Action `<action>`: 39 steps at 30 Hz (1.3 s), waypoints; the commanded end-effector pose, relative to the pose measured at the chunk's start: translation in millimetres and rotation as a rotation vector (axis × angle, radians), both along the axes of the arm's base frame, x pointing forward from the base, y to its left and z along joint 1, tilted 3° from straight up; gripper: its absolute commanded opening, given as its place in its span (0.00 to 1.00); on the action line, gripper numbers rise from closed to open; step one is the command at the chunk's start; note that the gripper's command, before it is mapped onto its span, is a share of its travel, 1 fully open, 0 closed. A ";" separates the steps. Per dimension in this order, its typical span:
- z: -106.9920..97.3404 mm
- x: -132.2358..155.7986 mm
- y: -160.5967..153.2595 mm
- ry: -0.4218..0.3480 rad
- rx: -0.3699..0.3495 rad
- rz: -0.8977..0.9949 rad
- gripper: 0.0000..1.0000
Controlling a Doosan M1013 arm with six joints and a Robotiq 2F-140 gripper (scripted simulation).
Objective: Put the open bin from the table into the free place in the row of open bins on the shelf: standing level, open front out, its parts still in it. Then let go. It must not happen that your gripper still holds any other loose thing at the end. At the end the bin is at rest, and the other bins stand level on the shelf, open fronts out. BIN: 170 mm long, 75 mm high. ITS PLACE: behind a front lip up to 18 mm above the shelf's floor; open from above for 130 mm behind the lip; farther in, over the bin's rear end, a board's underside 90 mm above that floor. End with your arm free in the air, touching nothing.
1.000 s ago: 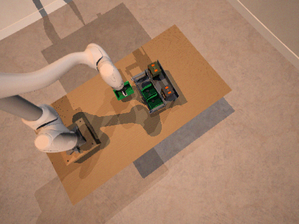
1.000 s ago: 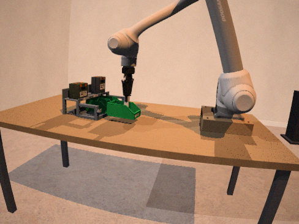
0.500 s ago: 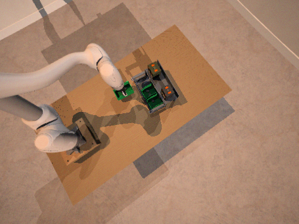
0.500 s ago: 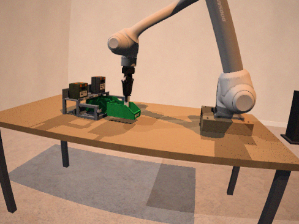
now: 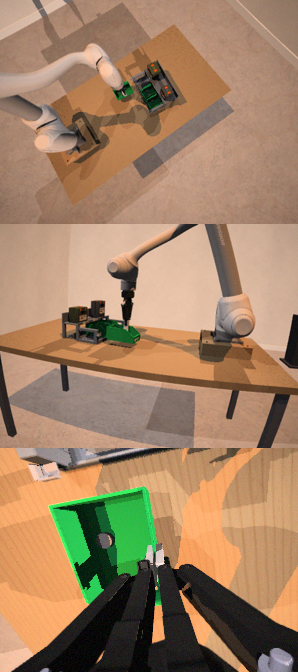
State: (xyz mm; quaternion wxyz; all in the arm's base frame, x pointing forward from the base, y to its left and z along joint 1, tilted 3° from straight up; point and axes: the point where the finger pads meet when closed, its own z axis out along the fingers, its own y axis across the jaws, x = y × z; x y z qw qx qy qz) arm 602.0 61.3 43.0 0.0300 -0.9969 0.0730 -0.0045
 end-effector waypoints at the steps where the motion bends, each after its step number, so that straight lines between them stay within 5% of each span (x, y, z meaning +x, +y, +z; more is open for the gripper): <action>1: 0.1 0.0 0.0 0.000 0.000 0.000 0.00; 39: 0.3 39.6 -5.8 0.000 0.000 0.000 0.00</action>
